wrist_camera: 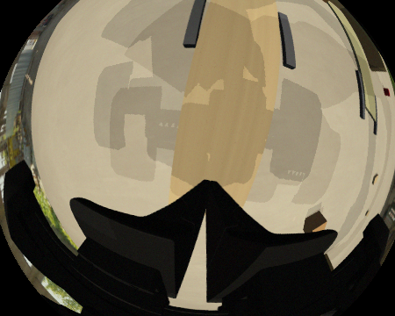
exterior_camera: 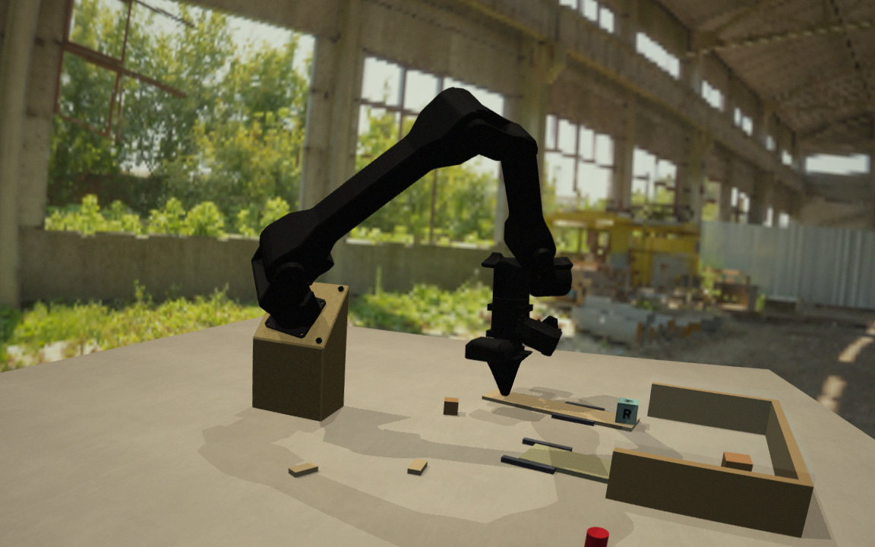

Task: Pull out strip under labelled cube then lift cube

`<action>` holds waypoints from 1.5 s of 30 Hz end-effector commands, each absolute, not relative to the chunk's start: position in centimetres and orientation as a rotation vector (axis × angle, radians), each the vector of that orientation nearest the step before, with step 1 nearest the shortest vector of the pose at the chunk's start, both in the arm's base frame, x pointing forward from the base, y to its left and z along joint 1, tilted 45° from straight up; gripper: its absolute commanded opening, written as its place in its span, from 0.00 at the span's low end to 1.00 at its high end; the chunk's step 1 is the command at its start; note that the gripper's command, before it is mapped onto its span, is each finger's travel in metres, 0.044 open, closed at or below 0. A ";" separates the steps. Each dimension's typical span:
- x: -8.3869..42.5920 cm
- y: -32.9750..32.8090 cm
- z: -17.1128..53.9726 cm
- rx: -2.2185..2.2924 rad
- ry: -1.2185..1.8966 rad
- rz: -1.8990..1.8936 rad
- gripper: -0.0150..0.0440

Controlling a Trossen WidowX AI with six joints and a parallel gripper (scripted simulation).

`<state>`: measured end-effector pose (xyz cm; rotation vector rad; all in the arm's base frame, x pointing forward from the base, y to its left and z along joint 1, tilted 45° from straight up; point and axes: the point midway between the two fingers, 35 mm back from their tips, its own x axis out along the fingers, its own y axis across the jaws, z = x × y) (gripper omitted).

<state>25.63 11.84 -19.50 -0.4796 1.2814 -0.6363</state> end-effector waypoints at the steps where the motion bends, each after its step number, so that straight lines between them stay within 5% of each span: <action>1: 24.4 11.1 -19.9 -0.486 1.305 -0.653 0.25; 45: 23.2 14.8 -16.9 -0.484 1.307 -0.651 0.25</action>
